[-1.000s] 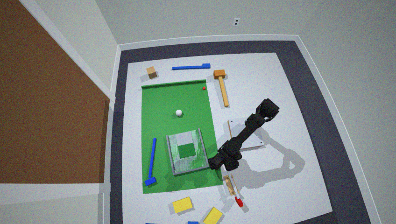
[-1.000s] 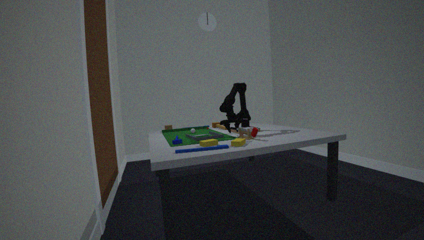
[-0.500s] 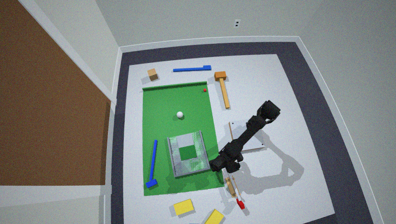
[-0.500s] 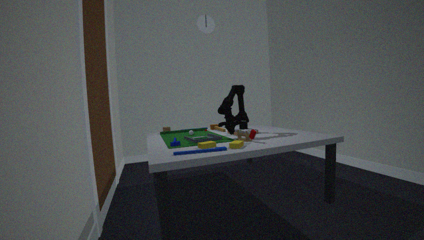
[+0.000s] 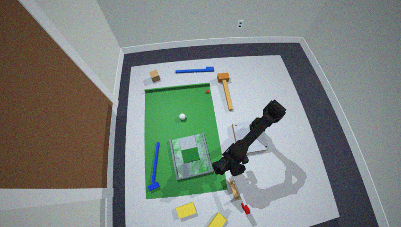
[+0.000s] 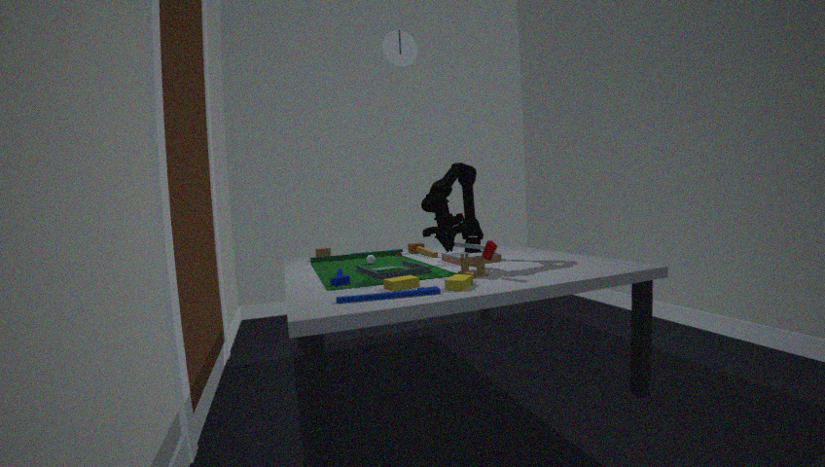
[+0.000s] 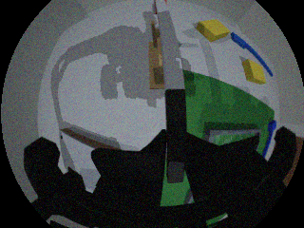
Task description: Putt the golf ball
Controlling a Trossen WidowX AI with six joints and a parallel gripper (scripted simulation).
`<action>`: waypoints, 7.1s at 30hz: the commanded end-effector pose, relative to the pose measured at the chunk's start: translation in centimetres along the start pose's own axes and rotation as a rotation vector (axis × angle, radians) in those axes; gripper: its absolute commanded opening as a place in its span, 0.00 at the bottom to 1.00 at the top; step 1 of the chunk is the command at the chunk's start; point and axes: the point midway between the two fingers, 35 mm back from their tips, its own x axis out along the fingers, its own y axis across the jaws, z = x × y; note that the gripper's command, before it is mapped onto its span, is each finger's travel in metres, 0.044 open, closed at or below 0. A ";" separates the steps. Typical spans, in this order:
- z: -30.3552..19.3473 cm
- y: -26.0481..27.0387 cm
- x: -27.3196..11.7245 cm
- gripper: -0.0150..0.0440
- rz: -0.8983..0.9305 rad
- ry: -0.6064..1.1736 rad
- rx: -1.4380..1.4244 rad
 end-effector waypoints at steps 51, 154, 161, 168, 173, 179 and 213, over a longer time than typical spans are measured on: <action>-20.8 -5.5 -11.4 0.25 -0.163 0.121 0.812; -45.9 6.9 -12.8 0.25 -0.245 0.225 1.666; -45.5 7.0 -12.5 0.25 -0.239 0.223 1.672; -37.8 5.3 -10.6 0.25 -0.238 0.218 1.669; -32.9 5.5 -8.9 0.25 -0.237 0.216 1.667; -32.7 5.5 -9.3 0.25 -0.237 0.215 1.667; -31.3 5.6 -13.8 0.25 -0.231 0.220 1.664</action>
